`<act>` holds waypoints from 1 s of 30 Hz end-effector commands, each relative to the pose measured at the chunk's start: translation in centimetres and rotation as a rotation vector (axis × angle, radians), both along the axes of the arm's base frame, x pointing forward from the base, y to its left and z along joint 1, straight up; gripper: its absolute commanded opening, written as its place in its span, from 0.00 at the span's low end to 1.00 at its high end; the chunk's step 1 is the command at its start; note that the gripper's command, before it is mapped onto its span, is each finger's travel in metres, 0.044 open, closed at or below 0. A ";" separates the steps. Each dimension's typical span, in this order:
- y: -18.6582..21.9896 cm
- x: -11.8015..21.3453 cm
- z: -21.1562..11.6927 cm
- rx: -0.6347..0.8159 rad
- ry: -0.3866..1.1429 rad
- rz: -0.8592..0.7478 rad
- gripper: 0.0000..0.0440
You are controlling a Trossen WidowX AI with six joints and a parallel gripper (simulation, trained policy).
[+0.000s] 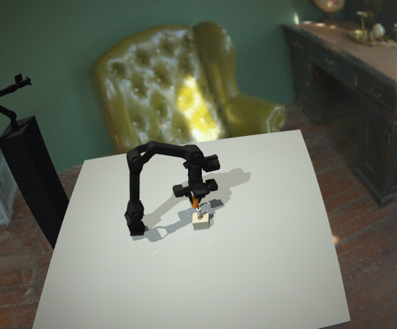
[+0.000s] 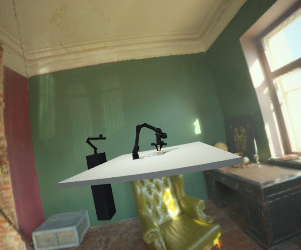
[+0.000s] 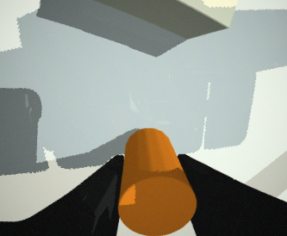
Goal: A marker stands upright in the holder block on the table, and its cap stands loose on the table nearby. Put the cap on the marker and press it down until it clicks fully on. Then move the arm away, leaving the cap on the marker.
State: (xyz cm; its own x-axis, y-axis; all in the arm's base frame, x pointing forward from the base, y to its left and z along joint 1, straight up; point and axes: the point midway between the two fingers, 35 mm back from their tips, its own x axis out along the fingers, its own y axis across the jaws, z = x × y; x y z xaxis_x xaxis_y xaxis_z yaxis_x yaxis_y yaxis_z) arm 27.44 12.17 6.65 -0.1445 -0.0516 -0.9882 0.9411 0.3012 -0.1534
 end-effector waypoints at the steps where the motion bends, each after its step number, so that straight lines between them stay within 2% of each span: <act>1: -0.2 0.7 1.3 0.003 -0.042 0.004 0.18; 14: -1.4 2.5 6.0 0.031 -0.134 -0.029 0.18; 30: -6.3 3.4 10.5 0.044 -0.151 -0.145 0.15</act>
State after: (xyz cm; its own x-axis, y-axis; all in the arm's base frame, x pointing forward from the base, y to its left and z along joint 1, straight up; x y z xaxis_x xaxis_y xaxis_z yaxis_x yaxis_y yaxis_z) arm 30.88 6.65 16.49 0.0002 -0.0033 -1.0000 0.9834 0.1813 -0.0004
